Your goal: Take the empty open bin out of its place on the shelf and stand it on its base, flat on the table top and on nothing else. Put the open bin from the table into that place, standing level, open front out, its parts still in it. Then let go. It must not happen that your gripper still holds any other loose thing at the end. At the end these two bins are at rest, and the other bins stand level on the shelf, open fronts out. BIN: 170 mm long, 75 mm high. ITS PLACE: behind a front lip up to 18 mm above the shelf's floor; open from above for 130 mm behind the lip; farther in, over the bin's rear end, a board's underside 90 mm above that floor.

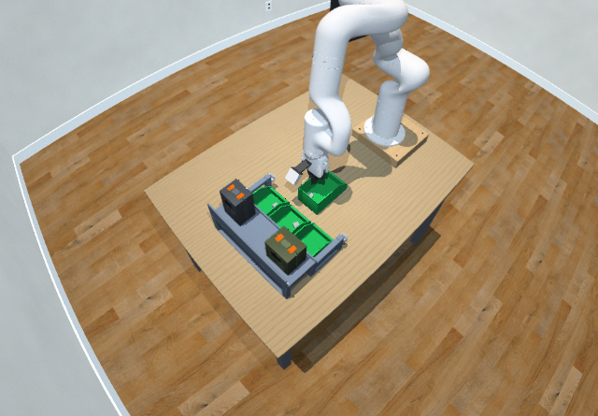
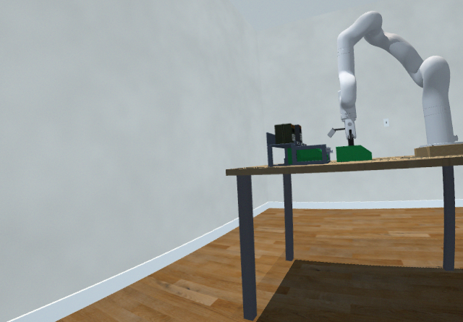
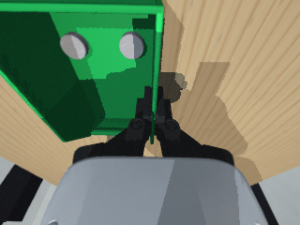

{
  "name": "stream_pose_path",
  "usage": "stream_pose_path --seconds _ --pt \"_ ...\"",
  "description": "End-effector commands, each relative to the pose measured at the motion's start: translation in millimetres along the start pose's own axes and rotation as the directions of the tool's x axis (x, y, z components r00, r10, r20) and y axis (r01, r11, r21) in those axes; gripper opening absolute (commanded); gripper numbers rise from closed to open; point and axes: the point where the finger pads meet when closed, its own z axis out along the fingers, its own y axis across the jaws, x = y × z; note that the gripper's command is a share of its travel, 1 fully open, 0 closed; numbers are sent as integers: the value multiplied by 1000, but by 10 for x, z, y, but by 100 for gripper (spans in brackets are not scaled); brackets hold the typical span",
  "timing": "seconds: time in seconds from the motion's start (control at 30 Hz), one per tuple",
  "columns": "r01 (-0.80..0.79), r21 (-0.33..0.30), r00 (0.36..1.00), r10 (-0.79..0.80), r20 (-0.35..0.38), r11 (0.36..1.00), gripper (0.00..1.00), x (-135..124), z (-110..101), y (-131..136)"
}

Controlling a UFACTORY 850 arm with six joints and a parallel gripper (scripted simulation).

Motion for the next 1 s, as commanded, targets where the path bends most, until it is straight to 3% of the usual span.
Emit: stream_pose_path --seconds 0.0,0.13,0.17,0.97 --pt "0 0 1000 0 -2 1000 0 8 -4 0" --pt "0 0 1000 0 -2 1000 0 8 -4 0" --pt "0 0 1000 0 -2 1000 26 8 -4 0" --pt "0 0 1000 0 -2 1000 26 8 -4 0"
